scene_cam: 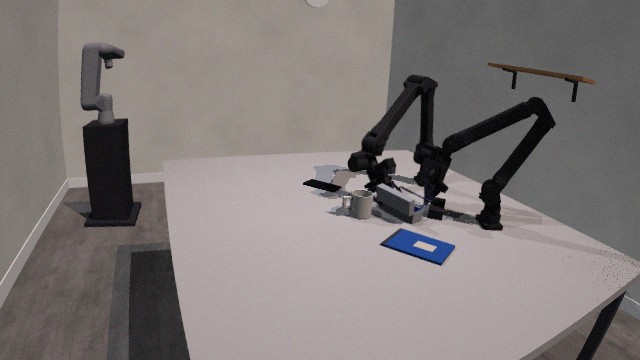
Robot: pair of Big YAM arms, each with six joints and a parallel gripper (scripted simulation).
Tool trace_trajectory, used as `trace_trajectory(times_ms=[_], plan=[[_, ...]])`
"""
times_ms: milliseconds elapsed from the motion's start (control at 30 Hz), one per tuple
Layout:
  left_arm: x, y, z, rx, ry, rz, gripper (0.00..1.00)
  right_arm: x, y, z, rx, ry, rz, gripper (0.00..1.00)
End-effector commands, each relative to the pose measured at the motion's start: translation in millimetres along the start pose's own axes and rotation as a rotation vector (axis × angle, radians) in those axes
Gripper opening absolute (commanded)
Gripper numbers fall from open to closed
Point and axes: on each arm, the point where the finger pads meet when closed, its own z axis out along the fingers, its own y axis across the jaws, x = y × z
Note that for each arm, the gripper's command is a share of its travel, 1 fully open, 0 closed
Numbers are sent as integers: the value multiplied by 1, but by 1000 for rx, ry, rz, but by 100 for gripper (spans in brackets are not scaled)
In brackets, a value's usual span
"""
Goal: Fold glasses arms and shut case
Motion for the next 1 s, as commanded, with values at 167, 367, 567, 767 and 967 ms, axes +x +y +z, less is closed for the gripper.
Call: trace_trajectory(times_ms=[167,367,567,767,967], plan=[[-9,18,16,-58,-26,-56,0,10,30,16,-89,0,-72,57],[-17,5,9,-28,-38,-34,0,10,30,16,-89,0,-72,57],[-19,9,12,-29,-33,-20,0,10,29,16,-89,0,-72,57],[-21,12,15,-29,-31,-13,0,10,30,15,-89,-1,-72,57],[-26,14,17,-23,-31,-3,0,10,30,16,-89,-1,-72,57]])
